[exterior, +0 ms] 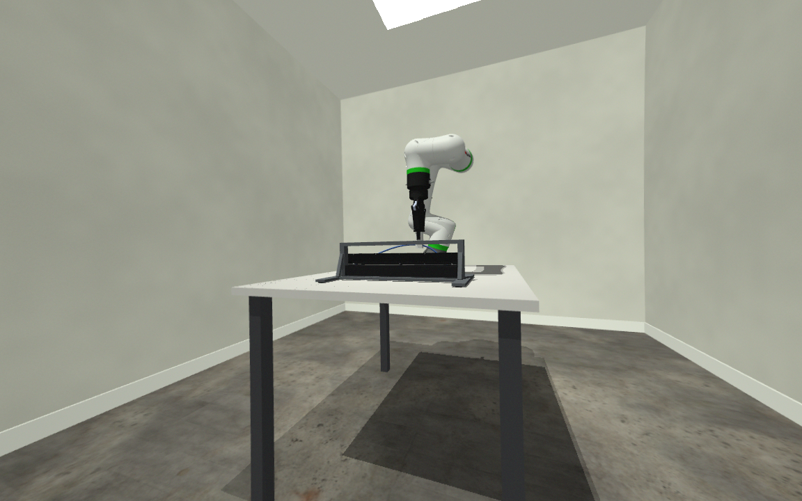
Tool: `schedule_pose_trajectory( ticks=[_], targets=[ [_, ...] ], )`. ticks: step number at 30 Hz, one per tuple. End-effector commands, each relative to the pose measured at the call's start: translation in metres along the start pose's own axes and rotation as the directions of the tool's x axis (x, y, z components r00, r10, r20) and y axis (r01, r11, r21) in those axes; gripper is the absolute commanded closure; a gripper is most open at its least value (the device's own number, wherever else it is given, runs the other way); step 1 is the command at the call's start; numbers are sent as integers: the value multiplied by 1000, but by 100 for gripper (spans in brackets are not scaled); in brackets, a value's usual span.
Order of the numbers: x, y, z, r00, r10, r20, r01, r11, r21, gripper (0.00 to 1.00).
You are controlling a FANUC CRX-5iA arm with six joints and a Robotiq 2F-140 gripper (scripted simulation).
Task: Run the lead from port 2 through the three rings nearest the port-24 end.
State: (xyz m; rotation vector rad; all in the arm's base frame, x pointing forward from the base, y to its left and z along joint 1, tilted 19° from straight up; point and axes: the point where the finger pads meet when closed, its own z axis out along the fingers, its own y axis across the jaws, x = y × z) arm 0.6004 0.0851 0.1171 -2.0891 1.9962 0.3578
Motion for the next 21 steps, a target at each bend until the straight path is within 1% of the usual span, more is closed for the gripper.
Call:
schedule_pose_trajectory(
  ticks=[1,21],
  targets=[
    [0,0,0,1000,0,0,0,1000,1,100],
    [3,2,0,1000,-21,0,21,1000,1,100]
  ],
)
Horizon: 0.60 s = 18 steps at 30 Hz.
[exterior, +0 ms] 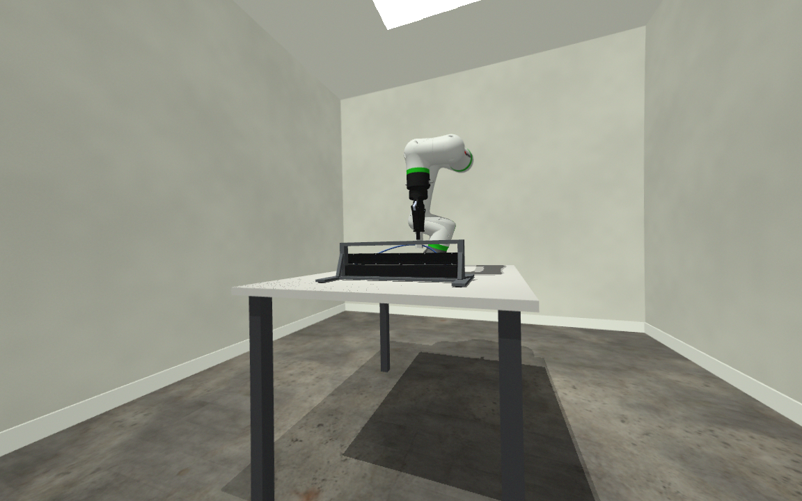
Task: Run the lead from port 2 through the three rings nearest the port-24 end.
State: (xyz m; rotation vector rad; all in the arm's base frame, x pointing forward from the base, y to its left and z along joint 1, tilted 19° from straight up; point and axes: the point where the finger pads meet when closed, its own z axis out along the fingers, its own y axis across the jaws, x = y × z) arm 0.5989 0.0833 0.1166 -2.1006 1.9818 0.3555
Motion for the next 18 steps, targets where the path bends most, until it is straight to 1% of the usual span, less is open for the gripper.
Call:
schedule_pose_trajectory(
  ticks=[1,6,18],
  targets=[
    [1,1,0,1000,-8,0,8,1000,1,100],
    [6,5,0,1000,-8,0,8,1000,1,100],
    [6,5,0,1000,-8,0,8,1000,1,100]
  ],
)
